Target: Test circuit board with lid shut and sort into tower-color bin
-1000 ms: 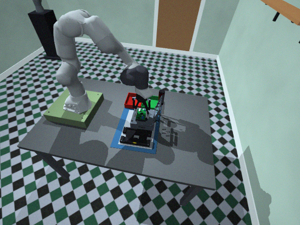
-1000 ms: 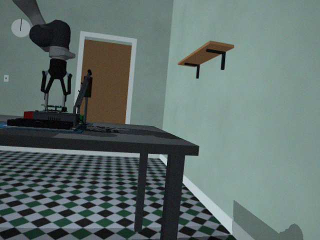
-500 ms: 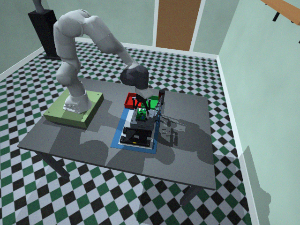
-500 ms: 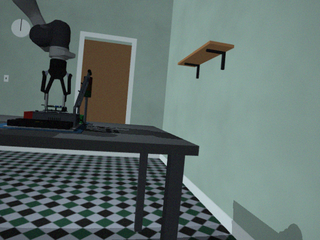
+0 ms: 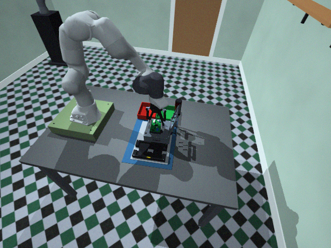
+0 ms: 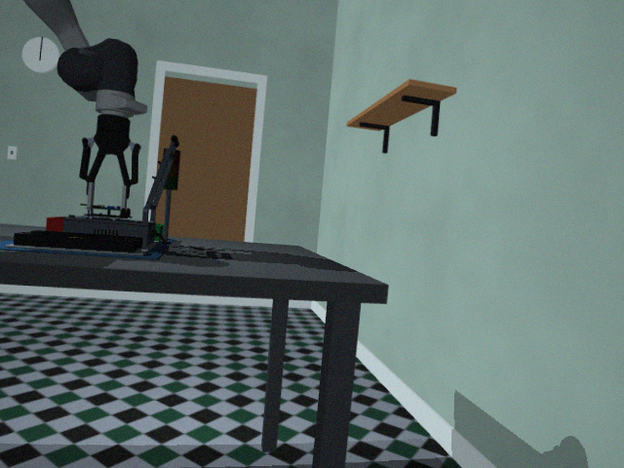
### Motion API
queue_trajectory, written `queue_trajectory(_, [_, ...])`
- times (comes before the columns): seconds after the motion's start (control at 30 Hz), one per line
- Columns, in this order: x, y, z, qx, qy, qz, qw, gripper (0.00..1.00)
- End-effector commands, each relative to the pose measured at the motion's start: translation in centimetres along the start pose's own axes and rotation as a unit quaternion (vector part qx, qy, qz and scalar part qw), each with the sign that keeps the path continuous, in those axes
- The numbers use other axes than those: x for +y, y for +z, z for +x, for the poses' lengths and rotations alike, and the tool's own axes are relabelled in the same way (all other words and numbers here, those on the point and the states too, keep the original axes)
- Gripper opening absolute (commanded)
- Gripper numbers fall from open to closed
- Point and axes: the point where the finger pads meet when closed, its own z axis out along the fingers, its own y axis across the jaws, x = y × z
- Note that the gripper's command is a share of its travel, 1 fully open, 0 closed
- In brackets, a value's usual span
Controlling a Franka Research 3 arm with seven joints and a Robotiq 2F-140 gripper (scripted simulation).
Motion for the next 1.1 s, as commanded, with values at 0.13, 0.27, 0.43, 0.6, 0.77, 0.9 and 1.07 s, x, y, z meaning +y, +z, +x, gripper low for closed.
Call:
queue_trajectory(0.13, [-0.07,0.08,0.12,0.0,-0.001,0.0,1.0,0.46])
queue_trajectory(0.27, [-0.07,0.18,0.12,0.0,-0.001,0.0,1.0,0.46])
queue_trajectory(0.43, [-0.07,0.25,0.12,0.0,-0.001,0.0,1.0,0.46])
queue_trajectory(0.6, [-0.07,0.35,0.12,0.0,-0.001,0.0,1.0,0.46])
queue_trajectory(0.77, [-0.07,0.38,0.12,0.0,-0.001,0.0,1.0,0.46])
queue_trajectory(0.9, [-0.07,0.39,0.12,0.0,-0.001,0.0,1.0,0.46])
queue_trajectory(1.07, [-0.07,0.39,0.12,0.0,-0.001,0.0,1.0,0.46])
